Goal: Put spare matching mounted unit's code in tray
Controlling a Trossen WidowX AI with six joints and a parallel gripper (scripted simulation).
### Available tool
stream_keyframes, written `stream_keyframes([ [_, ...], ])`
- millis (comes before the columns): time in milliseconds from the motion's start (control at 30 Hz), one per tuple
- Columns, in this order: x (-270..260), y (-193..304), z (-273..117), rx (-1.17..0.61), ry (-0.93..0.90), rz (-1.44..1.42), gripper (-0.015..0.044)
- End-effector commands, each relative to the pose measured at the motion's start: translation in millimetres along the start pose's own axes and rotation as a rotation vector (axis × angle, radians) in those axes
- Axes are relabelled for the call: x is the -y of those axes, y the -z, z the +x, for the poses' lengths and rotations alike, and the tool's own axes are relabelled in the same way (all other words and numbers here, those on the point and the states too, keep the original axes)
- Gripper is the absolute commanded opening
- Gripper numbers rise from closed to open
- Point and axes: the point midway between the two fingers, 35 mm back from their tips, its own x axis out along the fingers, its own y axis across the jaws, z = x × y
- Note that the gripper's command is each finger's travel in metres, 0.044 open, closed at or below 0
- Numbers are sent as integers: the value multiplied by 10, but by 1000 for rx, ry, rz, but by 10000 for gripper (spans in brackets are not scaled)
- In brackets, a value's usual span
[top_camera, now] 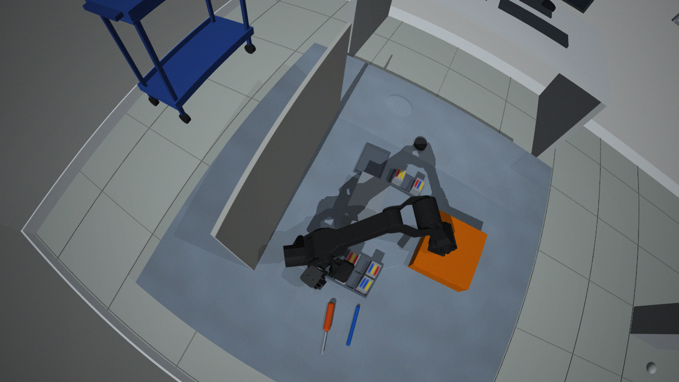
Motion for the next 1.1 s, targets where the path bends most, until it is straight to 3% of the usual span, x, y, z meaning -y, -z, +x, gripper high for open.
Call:
stream_keyframes([
  [0,-12,15,71,-4,-1,-4,300],
  [233,-15,18,94,-4,-1,-4,300],
  [400,-14,12,83,-2,-3,0,169],
  [633,-14,12,83,-2,-3,0,122],
  [800,-14,12,83,-2,-3,0,0],
  [1067,-13,11,70,-2,-3,0,0],
])
